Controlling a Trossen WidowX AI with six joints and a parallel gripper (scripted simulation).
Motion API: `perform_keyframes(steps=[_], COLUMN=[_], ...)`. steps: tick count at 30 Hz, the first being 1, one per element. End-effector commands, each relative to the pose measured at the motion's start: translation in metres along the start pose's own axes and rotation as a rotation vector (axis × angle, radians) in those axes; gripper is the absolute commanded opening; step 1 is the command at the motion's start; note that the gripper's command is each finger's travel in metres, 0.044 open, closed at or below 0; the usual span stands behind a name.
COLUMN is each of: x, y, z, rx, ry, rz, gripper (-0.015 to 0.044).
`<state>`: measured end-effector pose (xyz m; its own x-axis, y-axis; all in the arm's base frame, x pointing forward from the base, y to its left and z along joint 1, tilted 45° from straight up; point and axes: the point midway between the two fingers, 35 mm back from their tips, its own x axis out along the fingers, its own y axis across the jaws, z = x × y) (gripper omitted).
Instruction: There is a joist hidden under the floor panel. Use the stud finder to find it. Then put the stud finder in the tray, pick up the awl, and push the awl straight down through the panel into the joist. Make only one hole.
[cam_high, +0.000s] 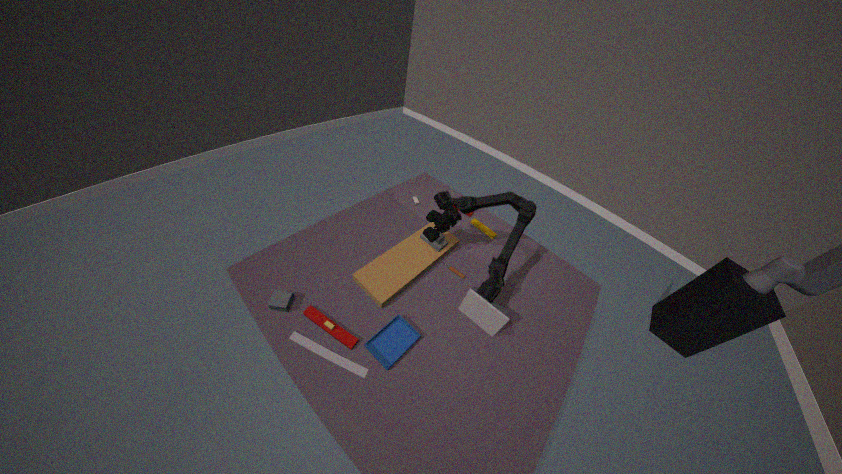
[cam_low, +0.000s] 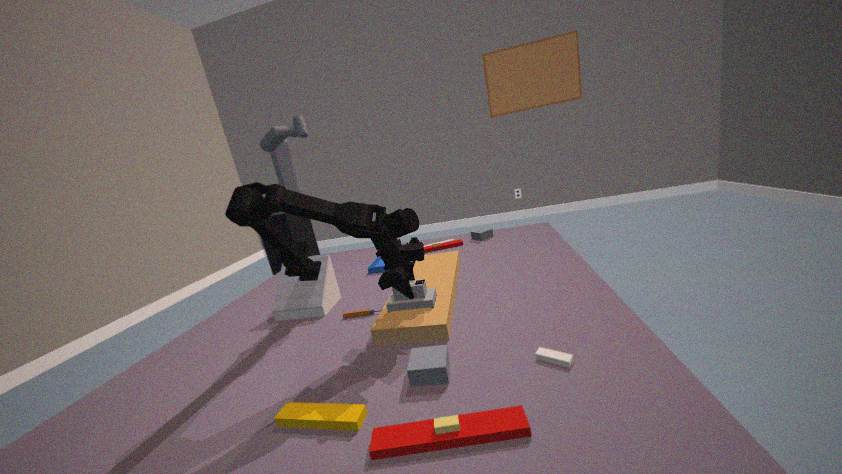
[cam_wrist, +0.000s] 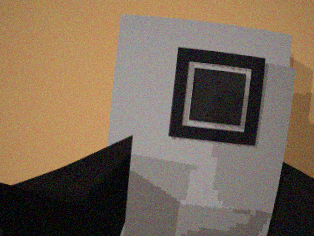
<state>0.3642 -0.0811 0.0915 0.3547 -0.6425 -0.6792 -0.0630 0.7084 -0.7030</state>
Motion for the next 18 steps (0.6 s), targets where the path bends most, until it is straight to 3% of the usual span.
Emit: perform_keyframes(steps=[1,18], x=[0.000,-0.001], y=[-0.020,-0.056], z=[-0.001,-0.001], rx=[0.015,0.015], ry=[0.002,0.002], rz=[-0.016,-0.018], gripper=[0.0000,0.0000])
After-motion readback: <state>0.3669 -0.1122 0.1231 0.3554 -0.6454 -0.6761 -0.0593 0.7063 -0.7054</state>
